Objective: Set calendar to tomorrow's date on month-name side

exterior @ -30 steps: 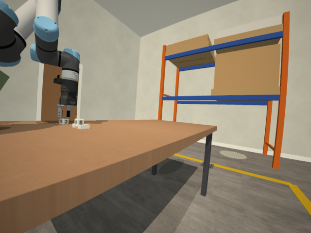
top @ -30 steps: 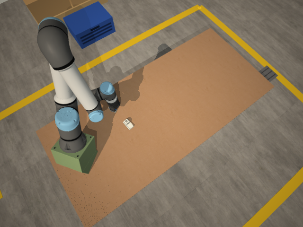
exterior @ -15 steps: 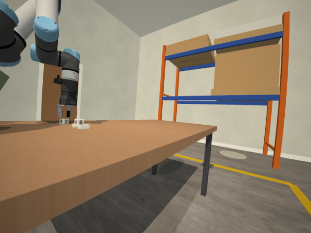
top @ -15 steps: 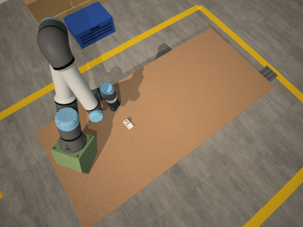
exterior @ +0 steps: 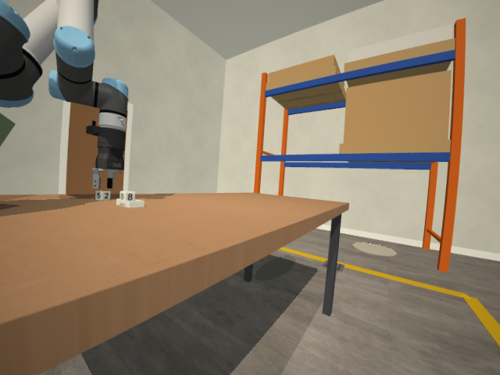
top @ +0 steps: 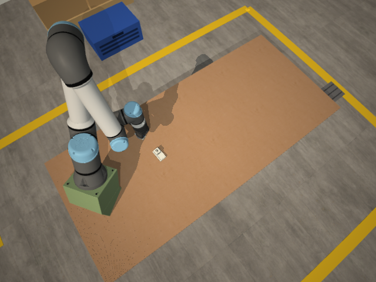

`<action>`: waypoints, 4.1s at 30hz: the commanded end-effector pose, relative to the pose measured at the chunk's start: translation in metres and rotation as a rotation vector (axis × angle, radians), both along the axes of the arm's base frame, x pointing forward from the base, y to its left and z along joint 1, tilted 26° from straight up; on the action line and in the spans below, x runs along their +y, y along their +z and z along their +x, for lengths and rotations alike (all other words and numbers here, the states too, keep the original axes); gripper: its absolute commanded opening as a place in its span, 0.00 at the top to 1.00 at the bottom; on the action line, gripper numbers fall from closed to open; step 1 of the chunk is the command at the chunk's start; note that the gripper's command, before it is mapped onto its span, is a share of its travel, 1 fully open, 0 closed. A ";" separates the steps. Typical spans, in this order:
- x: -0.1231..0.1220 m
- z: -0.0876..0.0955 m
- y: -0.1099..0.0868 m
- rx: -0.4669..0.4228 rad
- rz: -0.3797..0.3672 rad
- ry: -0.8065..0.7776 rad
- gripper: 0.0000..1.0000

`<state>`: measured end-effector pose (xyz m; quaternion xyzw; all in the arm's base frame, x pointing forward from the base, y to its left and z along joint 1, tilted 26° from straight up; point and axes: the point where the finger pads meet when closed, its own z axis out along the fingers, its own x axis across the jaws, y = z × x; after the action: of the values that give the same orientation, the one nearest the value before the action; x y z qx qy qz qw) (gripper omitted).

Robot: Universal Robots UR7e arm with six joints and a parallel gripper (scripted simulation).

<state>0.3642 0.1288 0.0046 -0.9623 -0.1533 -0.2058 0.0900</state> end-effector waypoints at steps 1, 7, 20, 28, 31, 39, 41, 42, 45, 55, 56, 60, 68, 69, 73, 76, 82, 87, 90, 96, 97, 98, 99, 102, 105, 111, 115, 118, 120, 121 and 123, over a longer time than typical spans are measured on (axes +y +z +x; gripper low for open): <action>0.001 -0.002 0.000 0.001 0.000 0.002 0.13; 0.001 -0.002 0.000 0.001 0.000 0.002 0.13; 0.002 -0.003 -0.001 0.002 0.000 0.002 0.13; 0.002 -0.002 -0.001 0.001 0.000 0.002 0.13; 0.002 -0.002 -0.001 0.001 0.000 0.002 0.13; 0.002 -0.002 -0.001 0.001 0.000 0.002 0.13; 0.002 -0.002 -0.001 0.001 0.000 0.002 0.13; 0.002 -0.002 -0.001 0.001 0.000 0.002 0.13; 0.002 -0.002 -0.001 0.001 0.000 0.002 0.13; 0.002 -0.002 -0.001 0.001 0.000 0.002 0.13; 0.002 -0.002 -0.001 0.001 0.000 0.002 0.13; 0.002 -0.002 -0.001 0.001 0.000 0.002 0.13; 0.000 -0.004 0.003 0.001 0.000 0.000 0.13; -0.001 -0.004 0.005 0.001 0.000 0.000 0.13; -0.002 -0.006 0.011 0.000 0.000 0.000 0.13; -0.003 -0.007 0.015 -0.001 0.000 0.000 0.13; -0.006 -0.010 0.025 -0.003 -0.001 0.000 0.13; -0.009 -0.012 0.033 -0.005 -0.002 0.000 0.13; -0.010 -0.013 0.036 -0.005 -0.002 0.000 0.13; -0.010 -0.014 0.038 -0.005 -0.002 0.000 0.13; -0.010 -0.014 0.038 -0.004 -0.002 0.000 0.13; -0.010 -0.014 0.038 -0.004 -0.002 0.000 0.13; -0.010 -0.014 0.038 -0.004 -0.002 0.000 0.13; -0.010 -0.015 0.038 -0.003 -0.003 0.000 0.13; -0.008 -0.016 0.036 0.001 -0.010 0.000 0.13; -0.008 -0.018 0.034 0.003 -0.034 -0.008 0.13; -0.007 -0.020 0.031 0.003 -0.074 -0.023 0.13; -0.007 -0.021 0.030 -0.004 -0.111 -0.038 0.13; -0.006 -0.021 0.030 -0.011 -0.135 -0.050 0.13; -0.006 -0.021 0.030 -0.016 -0.146 -0.056 0.13; -0.006 -0.020 0.031 -0.025 -0.168 -0.068 0.13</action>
<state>0.3452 0.1226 0.0371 -0.9668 -0.1490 -0.2041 0.0369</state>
